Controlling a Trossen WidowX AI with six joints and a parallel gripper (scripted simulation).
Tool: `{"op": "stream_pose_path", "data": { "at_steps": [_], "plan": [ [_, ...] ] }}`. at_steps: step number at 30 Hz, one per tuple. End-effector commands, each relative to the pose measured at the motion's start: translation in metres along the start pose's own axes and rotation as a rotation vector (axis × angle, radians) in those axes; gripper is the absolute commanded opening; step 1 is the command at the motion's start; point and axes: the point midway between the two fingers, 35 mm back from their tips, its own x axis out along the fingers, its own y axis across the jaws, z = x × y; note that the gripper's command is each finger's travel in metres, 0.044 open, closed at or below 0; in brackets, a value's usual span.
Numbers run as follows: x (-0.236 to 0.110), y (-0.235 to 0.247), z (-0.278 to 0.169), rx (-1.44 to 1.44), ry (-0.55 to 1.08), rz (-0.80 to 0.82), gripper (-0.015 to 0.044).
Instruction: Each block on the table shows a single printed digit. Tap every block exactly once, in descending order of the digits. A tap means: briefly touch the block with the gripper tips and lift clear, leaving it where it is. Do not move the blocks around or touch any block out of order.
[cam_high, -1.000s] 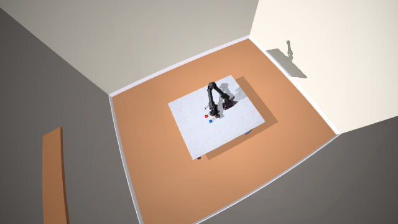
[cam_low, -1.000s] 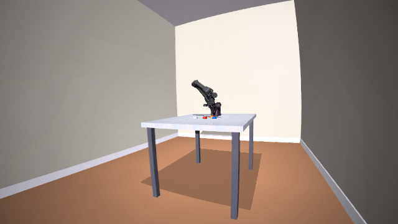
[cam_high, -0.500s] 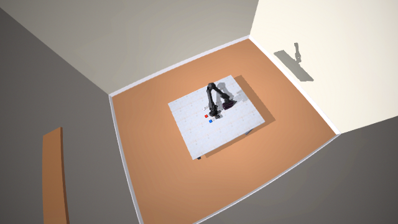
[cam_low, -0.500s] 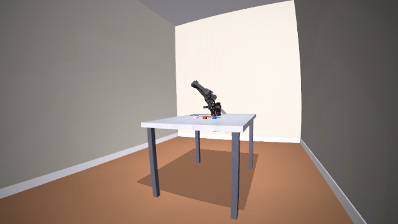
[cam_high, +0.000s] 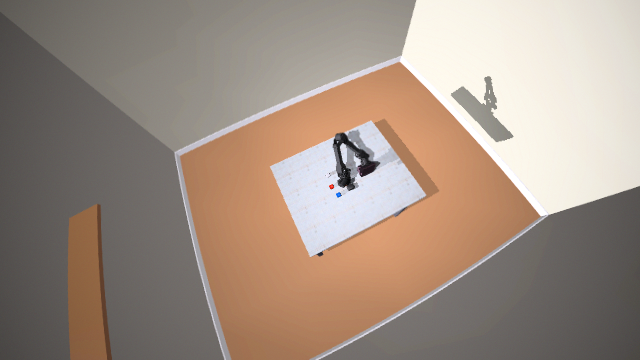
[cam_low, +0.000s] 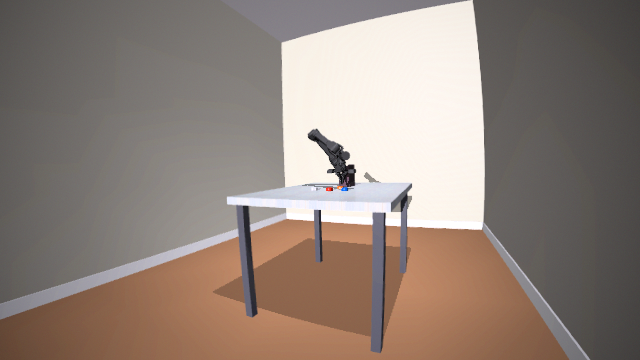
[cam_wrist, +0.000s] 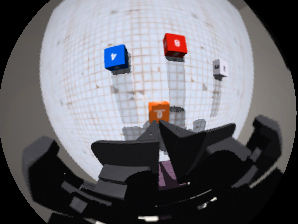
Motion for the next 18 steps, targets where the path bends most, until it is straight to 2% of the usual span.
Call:
{"op": "stream_pose_path", "data": {
  "at_steps": [1,5,10,18],
  "plan": [
    [-0.013,0.001,0.005,0.018,-0.014,0.011,0.002],
    [-0.023,0.001,0.006,0.017,-0.015,0.013,0.002],
    [-0.091,0.001,0.004,0.017,-0.014,0.014,0.002],
    [-0.095,0.003,0.01,0.017,-0.013,0.015,0.002]
  ]
}}
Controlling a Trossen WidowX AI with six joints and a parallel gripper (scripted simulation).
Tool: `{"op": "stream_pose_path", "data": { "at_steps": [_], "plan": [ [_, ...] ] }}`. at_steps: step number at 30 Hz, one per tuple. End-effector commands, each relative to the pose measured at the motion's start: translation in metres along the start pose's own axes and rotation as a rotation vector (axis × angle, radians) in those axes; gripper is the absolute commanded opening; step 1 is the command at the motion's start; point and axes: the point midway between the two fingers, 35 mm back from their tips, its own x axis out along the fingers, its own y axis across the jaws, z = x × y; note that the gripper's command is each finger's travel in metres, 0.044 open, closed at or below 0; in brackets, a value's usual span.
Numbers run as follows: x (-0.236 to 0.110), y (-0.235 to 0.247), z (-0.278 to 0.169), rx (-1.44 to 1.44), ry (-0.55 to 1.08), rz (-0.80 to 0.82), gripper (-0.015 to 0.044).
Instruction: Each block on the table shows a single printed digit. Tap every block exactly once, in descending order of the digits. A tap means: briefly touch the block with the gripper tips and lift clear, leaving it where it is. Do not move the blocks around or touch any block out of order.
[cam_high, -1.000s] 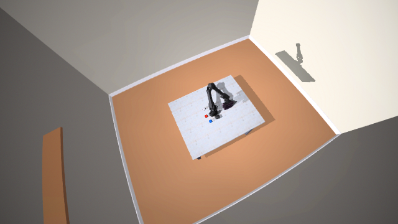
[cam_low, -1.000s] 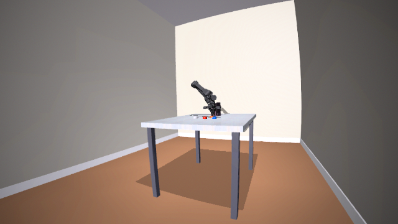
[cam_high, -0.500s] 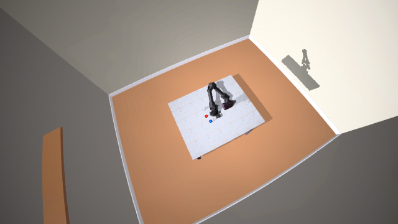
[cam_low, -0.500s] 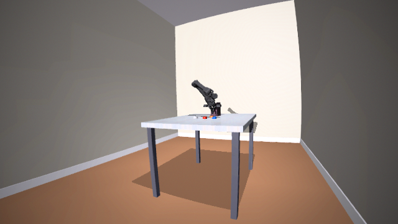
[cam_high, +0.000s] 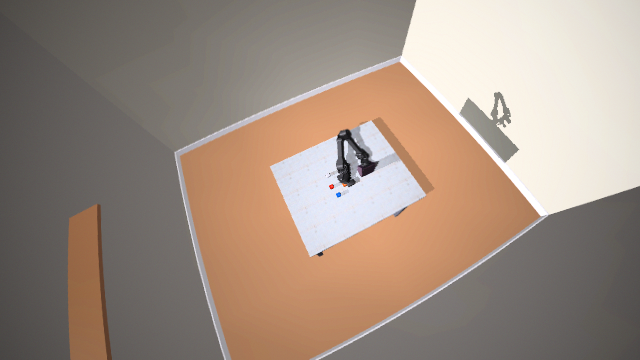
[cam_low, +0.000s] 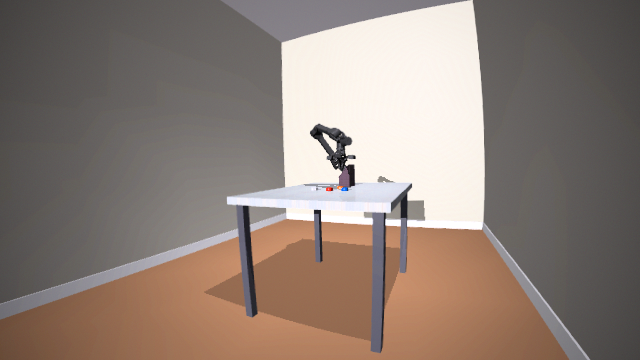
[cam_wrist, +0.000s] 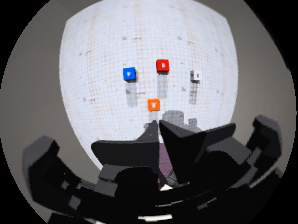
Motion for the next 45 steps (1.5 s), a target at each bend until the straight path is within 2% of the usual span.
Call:
{"op": "stream_pose_path", "data": {
  "at_steps": [1,12,18,22,24,32,45],
  "plan": [
    [-0.006,0.006,0.014,0.012,0.0,0.009,0.002],
    [-0.006,0.051,0.108,0.017,-0.005,0.009,0.002],
    [-0.002,0.052,0.11,0.018,-0.005,0.009,0.002],
    [0.063,0.052,0.111,0.018,-0.006,0.008,0.002],
    [0.076,0.051,0.11,0.018,-0.006,0.006,0.002],
    [0.077,0.051,0.11,0.018,-0.006,0.006,0.002],
    [0.097,0.051,0.11,0.018,-0.006,0.005,0.002]
  ]
}}
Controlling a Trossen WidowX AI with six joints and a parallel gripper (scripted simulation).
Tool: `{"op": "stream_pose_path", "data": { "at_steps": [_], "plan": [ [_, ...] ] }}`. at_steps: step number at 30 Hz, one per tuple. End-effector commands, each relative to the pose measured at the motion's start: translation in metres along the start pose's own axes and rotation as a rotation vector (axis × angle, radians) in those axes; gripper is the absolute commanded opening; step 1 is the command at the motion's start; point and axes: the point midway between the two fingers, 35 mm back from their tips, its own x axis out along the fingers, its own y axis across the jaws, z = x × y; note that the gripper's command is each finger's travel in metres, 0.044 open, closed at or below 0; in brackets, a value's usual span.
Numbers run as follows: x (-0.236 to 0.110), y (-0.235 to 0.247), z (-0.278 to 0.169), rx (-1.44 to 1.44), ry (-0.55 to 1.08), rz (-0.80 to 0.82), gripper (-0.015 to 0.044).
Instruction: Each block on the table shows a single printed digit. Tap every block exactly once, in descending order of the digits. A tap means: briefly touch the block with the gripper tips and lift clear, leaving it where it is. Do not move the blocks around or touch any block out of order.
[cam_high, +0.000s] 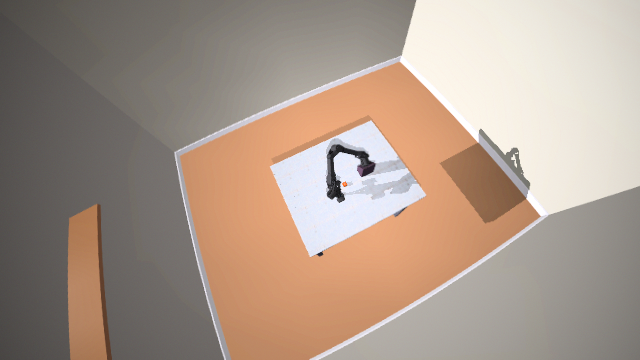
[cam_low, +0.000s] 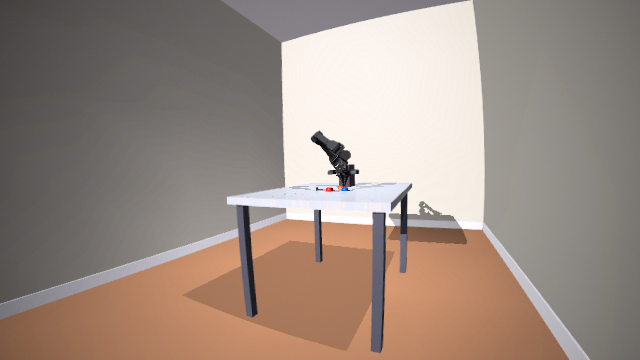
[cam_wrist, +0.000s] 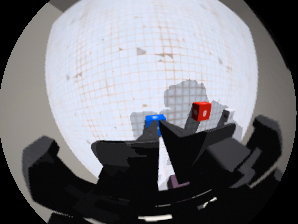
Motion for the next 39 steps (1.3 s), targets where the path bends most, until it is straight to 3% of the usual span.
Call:
{"op": "stream_pose_path", "data": {
  "at_steps": [1,11,15,22,29,35,39],
  "plan": [
    [0.007,0.001,-0.003,-0.015,0.002,-0.008,0.002],
    [0.014,0.0,-0.003,-0.015,0.002,-0.008,0.002],
    [-0.016,0.001,-0.003,-0.015,0.002,-0.007,0.002],
    [-0.023,0.001,-0.002,-0.019,-0.001,-0.004,0.002],
    [-0.096,0.002,-0.003,-0.016,0.002,-0.003,0.002],
    [-0.098,-0.004,-0.002,-0.015,0.002,-0.002,0.002],
    [-0.101,-0.049,0.007,-0.014,0.004,0.008,0.002]
  ]
}}
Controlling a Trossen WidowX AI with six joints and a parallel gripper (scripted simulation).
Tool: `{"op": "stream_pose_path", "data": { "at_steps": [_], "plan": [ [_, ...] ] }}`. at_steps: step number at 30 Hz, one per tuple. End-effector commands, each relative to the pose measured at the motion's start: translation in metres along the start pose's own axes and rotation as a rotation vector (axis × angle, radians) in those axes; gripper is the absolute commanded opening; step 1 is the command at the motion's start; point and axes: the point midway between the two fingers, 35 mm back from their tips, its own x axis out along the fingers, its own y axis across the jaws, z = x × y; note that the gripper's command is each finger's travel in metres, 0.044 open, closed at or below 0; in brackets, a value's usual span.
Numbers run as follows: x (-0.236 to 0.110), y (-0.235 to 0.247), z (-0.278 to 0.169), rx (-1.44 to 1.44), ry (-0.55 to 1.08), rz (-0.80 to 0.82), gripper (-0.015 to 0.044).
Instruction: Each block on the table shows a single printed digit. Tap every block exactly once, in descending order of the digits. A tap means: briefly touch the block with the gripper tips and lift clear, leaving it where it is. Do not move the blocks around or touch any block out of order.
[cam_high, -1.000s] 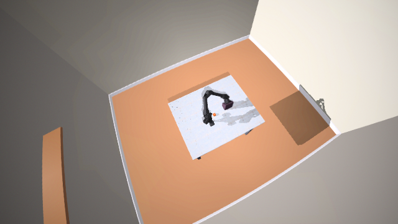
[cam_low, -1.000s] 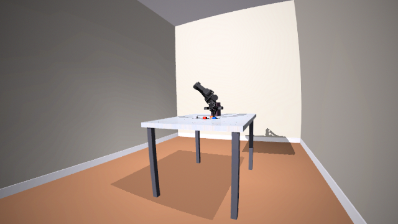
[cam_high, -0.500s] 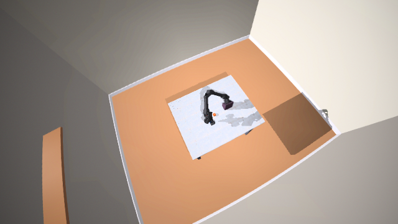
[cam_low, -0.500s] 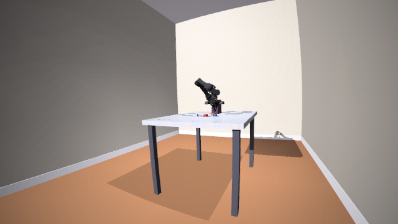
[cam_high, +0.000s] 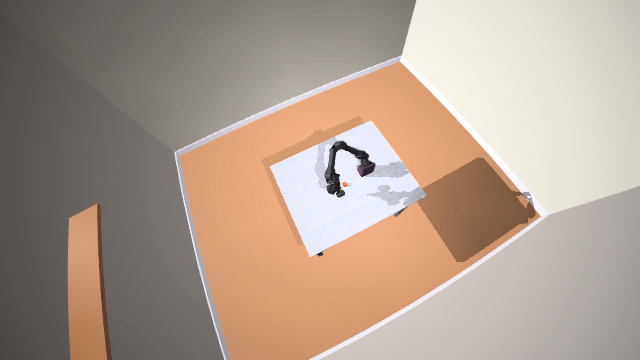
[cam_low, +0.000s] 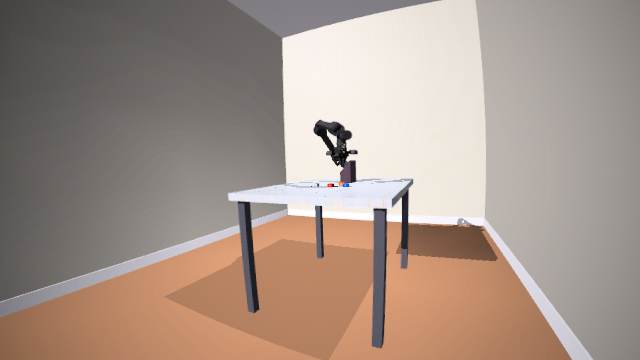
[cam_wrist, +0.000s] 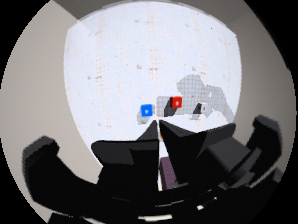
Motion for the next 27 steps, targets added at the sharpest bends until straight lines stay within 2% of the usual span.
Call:
{"op": "stream_pose_path", "data": {
  "at_steps": [1,6,10,17,22,27],
  "plan": [
    [-0.006,-0.053,0.007,0.018,-0.005,0.011,0.002],
    [-0.005,-0.139,0.0,0.026,-0.002,0.012,0.002],
    [-0.003,-0.18,-0.009,0.015,-0.005,-0.008,0.002],
    [0.0,-0.185,-0.01,0.013,-0.006,-0.011,0.002],
    [0.068,-0.186,-0.009,0.014,-0.006,-0.012,0.002],
    [0.078,-0.187,-0.01,0.014,-0.006,-0.014,0.002]
  ]
}}
